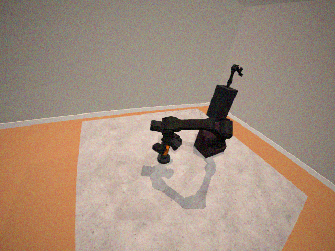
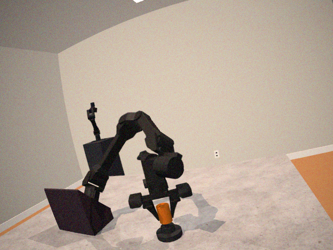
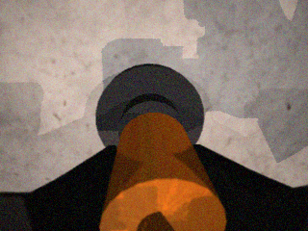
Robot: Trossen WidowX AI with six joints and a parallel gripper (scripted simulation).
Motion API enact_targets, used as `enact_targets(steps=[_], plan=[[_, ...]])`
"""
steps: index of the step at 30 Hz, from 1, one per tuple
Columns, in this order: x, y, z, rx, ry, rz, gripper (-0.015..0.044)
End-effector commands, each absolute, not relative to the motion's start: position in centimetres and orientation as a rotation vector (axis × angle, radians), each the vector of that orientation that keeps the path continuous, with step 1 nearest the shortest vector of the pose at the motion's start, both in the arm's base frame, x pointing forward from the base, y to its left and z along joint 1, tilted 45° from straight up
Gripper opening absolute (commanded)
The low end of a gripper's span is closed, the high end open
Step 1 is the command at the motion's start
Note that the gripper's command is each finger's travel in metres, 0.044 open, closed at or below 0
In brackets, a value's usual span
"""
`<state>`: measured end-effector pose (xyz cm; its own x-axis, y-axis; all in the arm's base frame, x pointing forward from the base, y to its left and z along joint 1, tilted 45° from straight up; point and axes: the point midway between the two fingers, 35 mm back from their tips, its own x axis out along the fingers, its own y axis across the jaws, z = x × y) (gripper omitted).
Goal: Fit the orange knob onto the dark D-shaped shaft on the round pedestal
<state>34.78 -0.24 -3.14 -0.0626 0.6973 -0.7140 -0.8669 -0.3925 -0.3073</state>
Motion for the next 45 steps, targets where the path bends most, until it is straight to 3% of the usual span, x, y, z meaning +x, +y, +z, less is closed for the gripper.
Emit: enact_targets(steps=[1, 45], plan=[[34.8, -0.2, -3.2, -0.999, 0.234, 1.712, 0.0000], [34.6, 0.9, -4.3, -1.005, 0.232, 1.717, 0.0000]])
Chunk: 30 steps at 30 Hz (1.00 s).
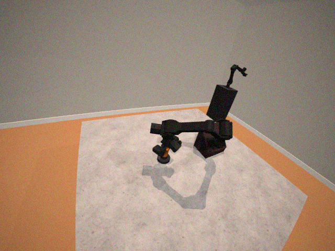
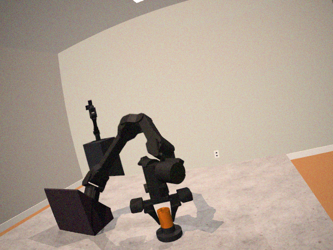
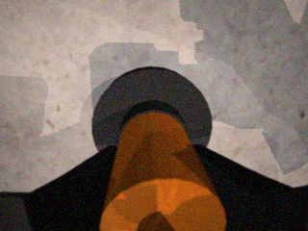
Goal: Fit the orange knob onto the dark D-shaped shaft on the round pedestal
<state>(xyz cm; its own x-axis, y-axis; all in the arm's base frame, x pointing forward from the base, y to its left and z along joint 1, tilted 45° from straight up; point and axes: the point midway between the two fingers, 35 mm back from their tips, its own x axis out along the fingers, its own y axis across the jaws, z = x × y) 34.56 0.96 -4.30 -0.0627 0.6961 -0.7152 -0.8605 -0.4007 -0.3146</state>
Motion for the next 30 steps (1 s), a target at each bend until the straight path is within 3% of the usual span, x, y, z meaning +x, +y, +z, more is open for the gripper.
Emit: enact_targets(steps=[1, 18, 25, 30], plan=[[34.6, 0.9, -4.3, -1.005, 0.232, 1.717, 0.0000], [34.6, 0.9, -4.3, -1.005, 0.232, 1.717, 0.0440], [34.6, 0.7, -4.1, -1.006, 0.232, 1.716, 0.0440], [35.3, -4.3, 0.8, -1.008, 0.237, 1.716, 0.0440]])
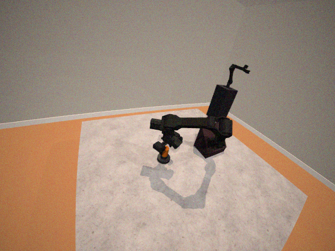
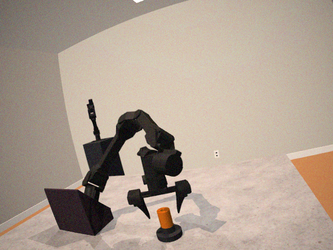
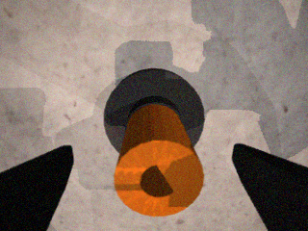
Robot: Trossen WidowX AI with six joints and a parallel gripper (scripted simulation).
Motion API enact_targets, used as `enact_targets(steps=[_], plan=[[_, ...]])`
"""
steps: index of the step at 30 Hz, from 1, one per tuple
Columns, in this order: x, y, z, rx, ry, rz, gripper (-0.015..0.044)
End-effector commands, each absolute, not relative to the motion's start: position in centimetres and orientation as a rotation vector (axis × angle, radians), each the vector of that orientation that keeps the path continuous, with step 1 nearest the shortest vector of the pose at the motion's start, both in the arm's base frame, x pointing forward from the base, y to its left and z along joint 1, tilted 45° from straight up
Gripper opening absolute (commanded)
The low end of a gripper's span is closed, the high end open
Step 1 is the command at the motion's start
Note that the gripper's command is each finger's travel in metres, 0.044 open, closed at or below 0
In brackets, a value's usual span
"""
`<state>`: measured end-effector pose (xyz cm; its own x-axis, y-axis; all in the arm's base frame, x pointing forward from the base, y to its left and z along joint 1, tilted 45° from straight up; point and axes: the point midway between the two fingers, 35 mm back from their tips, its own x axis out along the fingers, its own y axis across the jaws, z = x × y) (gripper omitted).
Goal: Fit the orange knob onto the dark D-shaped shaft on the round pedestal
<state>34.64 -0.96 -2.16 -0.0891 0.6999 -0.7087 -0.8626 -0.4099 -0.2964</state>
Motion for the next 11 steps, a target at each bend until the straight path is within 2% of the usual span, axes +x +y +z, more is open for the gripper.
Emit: enact_targets(steps=[1, 11], plan=[[35.22, -5.18, 1.74, -1.007, 0.236, 1.717, 0.0440], [35.32, -6.00, 2.42, -1.006, 0.236, 1.717, 0.0440]])
